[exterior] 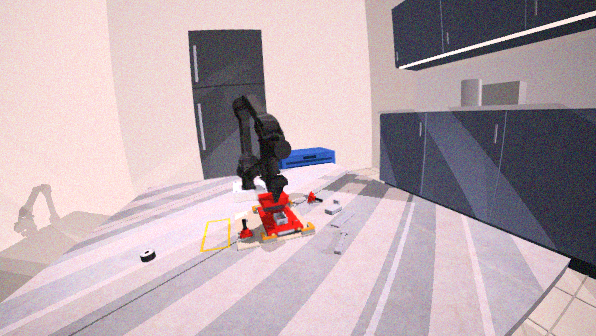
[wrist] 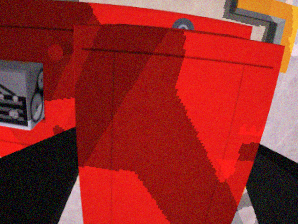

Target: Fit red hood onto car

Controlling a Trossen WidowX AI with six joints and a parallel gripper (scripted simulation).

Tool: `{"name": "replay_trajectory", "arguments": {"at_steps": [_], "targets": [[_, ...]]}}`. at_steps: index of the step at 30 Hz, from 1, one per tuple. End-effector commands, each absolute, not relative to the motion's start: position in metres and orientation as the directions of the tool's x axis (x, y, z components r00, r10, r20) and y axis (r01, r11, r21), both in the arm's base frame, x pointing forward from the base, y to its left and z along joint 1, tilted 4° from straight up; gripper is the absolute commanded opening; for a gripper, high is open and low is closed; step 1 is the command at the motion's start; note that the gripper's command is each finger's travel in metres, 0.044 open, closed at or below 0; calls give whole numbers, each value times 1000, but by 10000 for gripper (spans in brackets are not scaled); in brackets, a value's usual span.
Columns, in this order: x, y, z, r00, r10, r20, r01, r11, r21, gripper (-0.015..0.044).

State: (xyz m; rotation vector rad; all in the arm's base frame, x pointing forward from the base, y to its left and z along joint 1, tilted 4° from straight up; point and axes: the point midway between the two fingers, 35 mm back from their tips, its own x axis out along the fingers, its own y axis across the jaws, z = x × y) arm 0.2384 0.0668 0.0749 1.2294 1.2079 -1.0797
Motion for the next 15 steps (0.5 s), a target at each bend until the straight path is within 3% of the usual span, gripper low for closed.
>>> {"name": "replay_trajectory", "arguments": {"at_steps": [1,15], "targets": [[240,67,88,92,47,-995,993,66,95,0],[237,65,121,92,47,-995,993,67,95,0]]}}
